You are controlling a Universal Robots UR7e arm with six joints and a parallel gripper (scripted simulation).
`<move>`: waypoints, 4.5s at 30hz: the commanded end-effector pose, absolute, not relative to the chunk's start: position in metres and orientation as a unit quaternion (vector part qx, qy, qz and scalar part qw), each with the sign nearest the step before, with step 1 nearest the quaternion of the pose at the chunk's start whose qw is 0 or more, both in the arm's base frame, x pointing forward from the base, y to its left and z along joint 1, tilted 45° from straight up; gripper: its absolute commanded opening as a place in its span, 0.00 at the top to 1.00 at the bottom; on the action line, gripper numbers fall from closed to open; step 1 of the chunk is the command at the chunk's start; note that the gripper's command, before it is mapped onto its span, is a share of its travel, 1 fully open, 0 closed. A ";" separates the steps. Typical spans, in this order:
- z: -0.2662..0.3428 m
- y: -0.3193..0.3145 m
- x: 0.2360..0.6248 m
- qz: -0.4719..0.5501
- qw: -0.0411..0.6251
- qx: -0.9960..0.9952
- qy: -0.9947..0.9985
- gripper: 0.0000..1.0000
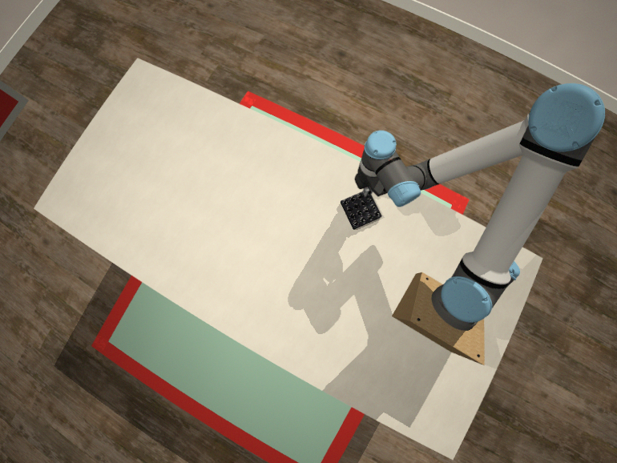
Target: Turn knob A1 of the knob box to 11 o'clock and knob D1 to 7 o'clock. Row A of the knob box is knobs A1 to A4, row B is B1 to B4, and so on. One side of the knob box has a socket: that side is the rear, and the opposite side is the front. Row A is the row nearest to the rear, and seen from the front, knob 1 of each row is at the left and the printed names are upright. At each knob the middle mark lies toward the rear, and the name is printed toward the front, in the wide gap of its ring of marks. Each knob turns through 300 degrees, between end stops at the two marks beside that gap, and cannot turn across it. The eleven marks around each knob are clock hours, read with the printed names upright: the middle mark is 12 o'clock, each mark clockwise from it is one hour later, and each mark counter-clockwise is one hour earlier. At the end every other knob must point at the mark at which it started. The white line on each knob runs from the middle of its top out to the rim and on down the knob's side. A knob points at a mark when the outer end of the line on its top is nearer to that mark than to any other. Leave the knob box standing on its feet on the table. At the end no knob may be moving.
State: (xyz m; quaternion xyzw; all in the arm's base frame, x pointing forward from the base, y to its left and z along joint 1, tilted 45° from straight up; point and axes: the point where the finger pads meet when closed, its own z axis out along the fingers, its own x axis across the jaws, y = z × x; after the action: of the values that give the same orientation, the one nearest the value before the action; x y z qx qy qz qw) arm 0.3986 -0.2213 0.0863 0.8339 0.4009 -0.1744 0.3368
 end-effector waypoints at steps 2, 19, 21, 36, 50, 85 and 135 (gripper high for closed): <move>0.087 -0.221 0.399 -0.174 0.337 0.834 0.401 0.70; 0.087 -0.221 0.399 -0.174 0.337 0.834 0.401 0.54; 0.087 -0.221 0.399 -0.174 0.337 0.834 0.401 0.54; 0.090 -0.218 0.399 -0.174 0.337 0.834 0.401 0.54; 0.111 -0.197 0.400 -0.174 0.337 0.834 0.401 0.54; 0.137 -0.171 0.400 -0.174 0.337 0.834 0.401 0.00; 0.195 -0.114 0.402 -0.174 0.337 0.834 0.401 0.00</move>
State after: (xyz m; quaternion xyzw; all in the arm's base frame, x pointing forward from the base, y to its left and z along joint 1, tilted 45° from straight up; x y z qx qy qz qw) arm 0.4017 -0.1143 0.1950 0.8336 0.4015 -0.1746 0.3367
